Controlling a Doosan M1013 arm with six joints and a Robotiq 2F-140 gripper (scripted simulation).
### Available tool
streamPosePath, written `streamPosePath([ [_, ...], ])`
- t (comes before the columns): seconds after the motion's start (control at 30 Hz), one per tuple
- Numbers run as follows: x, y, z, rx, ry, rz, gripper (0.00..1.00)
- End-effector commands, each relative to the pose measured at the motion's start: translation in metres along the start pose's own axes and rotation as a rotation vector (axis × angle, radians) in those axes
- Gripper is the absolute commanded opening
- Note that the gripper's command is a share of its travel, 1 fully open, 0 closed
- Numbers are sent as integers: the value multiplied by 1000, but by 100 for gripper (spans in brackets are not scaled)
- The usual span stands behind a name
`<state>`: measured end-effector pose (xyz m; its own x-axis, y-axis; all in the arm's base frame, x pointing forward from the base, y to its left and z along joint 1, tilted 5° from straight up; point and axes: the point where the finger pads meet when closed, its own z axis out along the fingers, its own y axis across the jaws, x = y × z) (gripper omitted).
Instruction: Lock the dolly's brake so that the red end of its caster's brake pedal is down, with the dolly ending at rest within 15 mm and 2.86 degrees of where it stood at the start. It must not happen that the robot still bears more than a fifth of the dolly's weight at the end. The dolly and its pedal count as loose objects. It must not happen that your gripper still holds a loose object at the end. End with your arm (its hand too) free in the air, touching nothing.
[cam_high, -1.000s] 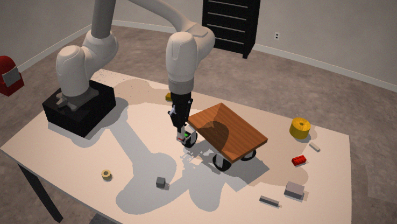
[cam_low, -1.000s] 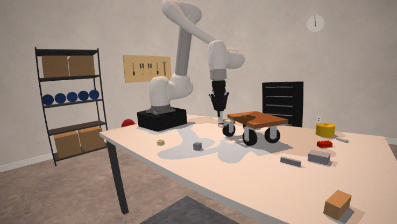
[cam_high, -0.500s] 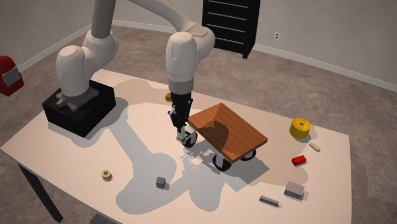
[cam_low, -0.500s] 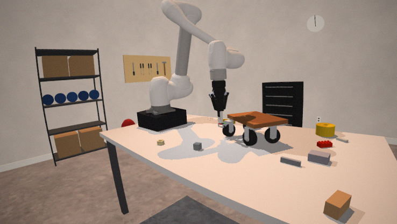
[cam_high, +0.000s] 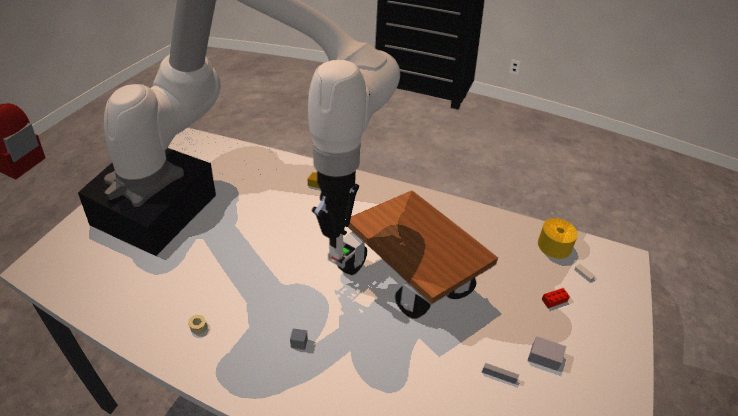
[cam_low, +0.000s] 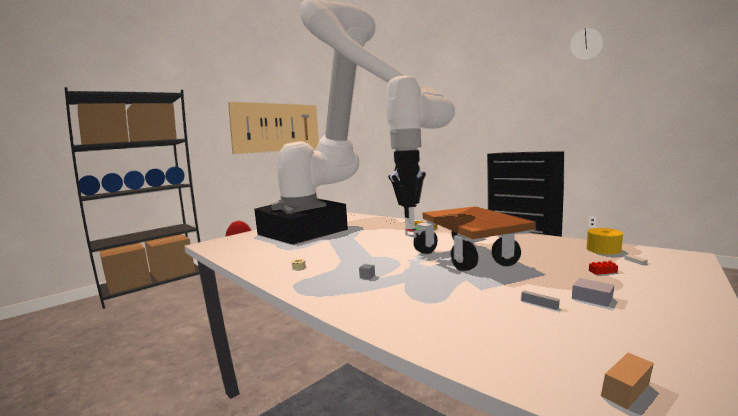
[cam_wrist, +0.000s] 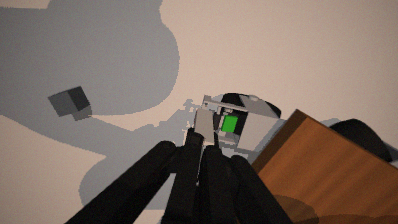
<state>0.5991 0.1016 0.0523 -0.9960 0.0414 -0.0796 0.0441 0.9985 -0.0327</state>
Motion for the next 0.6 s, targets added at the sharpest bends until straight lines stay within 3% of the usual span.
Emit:
streamPosePath([
  [0.0,0,-2,4,1,0,1,0],
  [0.57,0,-2,11,1,0,1,0],
])
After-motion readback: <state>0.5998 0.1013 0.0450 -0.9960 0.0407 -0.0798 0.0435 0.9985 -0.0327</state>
